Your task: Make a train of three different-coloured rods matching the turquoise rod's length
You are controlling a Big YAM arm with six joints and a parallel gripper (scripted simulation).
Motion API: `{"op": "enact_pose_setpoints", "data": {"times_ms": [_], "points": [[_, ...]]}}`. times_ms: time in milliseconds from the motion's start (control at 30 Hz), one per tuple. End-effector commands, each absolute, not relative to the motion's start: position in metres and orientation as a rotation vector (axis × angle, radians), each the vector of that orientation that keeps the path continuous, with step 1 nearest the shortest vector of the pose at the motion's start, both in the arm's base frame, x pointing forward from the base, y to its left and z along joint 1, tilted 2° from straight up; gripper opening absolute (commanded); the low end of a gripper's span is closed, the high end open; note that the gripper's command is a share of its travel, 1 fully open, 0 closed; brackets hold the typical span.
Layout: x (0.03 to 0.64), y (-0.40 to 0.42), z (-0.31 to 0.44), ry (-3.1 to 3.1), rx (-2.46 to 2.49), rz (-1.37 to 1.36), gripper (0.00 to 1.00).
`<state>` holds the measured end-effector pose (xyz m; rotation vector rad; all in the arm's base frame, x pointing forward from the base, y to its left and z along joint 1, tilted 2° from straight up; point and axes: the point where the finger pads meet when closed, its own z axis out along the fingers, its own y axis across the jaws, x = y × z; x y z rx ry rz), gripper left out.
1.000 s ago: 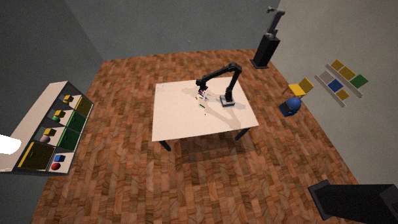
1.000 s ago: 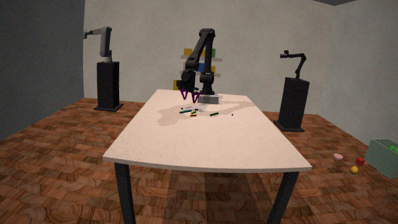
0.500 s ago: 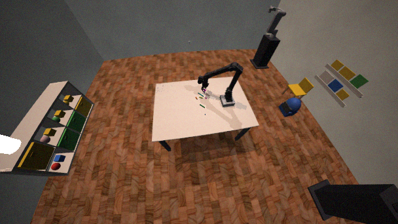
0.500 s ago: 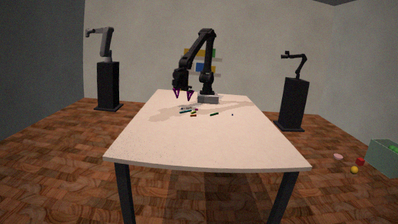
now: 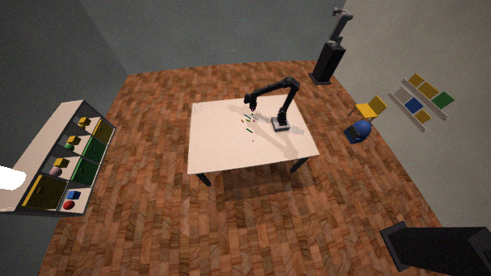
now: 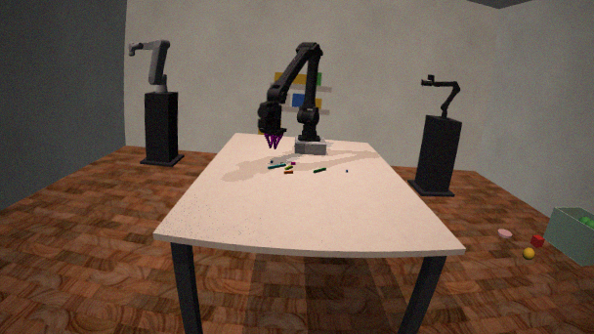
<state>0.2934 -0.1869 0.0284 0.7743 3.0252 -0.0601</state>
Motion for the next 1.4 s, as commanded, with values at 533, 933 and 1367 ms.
{"op": "enact_pose_setpoints", "data": {"times_ms": [533, 933, 1367], "points": [[0.297, -0.192, 0.038, 2.986, 0.766, -0.076, 0.23], [0.297, -0.192, 0.032, 2.996, 0.768, -0.071, 0.23], [0.295, -0.193, 0.017, 3.012, 0.773, -0.063, 0.23]]}}
